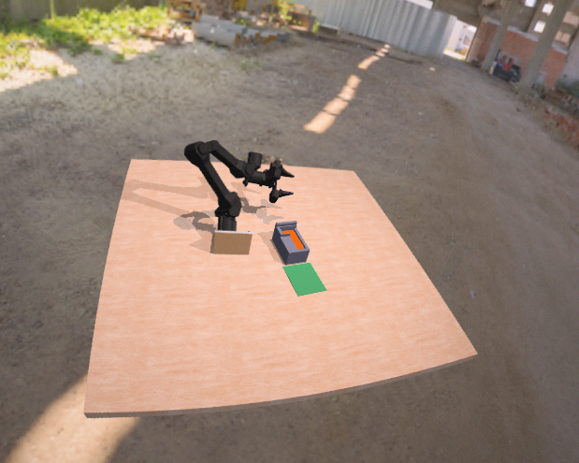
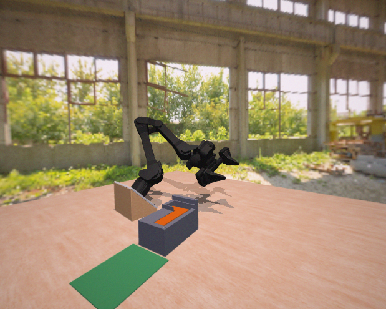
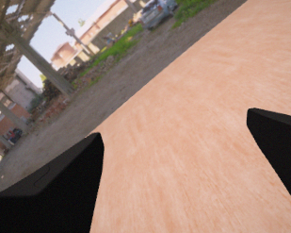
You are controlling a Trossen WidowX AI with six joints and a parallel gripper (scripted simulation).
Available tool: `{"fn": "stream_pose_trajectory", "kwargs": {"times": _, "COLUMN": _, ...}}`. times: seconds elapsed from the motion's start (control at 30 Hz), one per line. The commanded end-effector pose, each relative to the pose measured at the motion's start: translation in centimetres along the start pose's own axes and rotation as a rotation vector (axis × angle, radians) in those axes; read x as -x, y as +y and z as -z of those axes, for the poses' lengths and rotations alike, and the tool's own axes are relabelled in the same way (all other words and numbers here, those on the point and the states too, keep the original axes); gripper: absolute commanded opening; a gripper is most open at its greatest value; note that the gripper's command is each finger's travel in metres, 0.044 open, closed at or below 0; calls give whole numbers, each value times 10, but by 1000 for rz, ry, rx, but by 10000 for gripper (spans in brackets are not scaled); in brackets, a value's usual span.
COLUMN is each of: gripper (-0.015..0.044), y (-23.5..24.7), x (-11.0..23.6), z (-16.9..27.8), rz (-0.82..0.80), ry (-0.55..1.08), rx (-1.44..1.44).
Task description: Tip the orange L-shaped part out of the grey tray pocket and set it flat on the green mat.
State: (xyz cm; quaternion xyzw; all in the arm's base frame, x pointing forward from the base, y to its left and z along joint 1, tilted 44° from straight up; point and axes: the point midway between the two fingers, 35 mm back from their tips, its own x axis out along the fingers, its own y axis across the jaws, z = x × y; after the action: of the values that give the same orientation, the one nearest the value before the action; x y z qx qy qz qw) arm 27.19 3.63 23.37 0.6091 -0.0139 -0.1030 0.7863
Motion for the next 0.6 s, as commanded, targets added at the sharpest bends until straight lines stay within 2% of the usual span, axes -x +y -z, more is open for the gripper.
{"fn": "stream_pose_trajectory", "kwargs": {"times": 0.0, "gripper": 374, "y": -1, "x": -2, "z": 0, "rz": 10, "ry": 2, "rx": 21}}
{"fn": "stream_pose_trajectory", "kwargs": {"times": 0.1, "gripper": 295, "y": -13, "x": -14, "z": -2, "rz": 104, "ry": 27, "rx": 203}}
{"fn": "stream_pose_trajectory", "kwargs": {"times": 0.23, "gripper": 190, "y": -51, "x": -38, "z": -13, "rz": 348, "ry": 161, "rx": 595}}
{"fn": "stream_pose_trajectory", "kwargs": {"times": 0.4, "gripper": 180, "y": -108, "x": -47, "z": -38, "rz": 633, "ry": 510, "rx": 939}}
{"fn": "stream_pose_trajectory", "kwargs": {"times": 0.57, "gripper": 180, "y": -150, "x": -32, "z": -63, "rz": 742, "ry": 955, "rx": 1023}}
